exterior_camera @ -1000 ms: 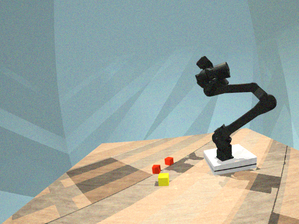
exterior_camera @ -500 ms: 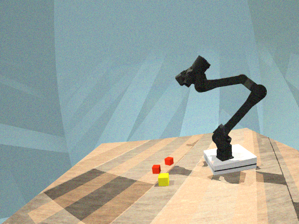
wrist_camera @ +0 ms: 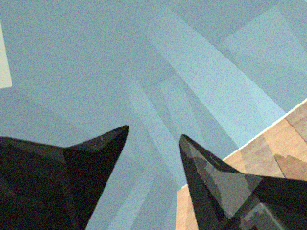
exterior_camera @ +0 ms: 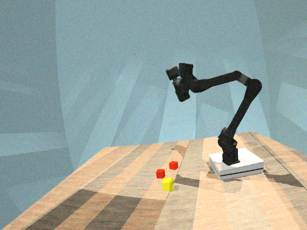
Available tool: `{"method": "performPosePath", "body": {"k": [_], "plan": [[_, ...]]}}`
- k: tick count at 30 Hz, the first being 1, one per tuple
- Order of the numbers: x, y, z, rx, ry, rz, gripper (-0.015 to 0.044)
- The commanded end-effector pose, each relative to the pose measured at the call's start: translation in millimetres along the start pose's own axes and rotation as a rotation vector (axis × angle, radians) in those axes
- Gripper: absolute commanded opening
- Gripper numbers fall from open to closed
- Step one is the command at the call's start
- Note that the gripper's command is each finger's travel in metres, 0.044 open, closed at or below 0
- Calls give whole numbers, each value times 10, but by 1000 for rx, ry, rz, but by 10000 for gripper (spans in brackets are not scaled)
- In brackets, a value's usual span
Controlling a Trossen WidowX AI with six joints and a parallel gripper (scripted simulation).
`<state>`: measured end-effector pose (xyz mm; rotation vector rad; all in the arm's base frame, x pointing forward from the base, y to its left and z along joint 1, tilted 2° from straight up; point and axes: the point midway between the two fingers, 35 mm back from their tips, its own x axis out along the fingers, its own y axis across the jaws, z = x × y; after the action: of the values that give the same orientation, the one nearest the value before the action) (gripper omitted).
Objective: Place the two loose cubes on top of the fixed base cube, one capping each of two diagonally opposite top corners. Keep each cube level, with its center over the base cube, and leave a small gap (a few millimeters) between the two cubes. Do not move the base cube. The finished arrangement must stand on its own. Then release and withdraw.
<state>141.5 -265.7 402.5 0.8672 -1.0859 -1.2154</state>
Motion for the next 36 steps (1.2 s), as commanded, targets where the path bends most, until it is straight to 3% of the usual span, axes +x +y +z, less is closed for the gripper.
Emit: {"method": "performPosePath", "body": {"k": [1,11,20,28,36], "plan": [[58,-133,-356,-356,147,-40,265],[-17,-666,-1083,-1144,559,-38,265],[-320,-1227,-1524,-1746,1016,127,265],[-736,-1683,-1707,-2128,1481,446,265],[-1227,-2009,-1700,-2268,1964,959,265]]}}
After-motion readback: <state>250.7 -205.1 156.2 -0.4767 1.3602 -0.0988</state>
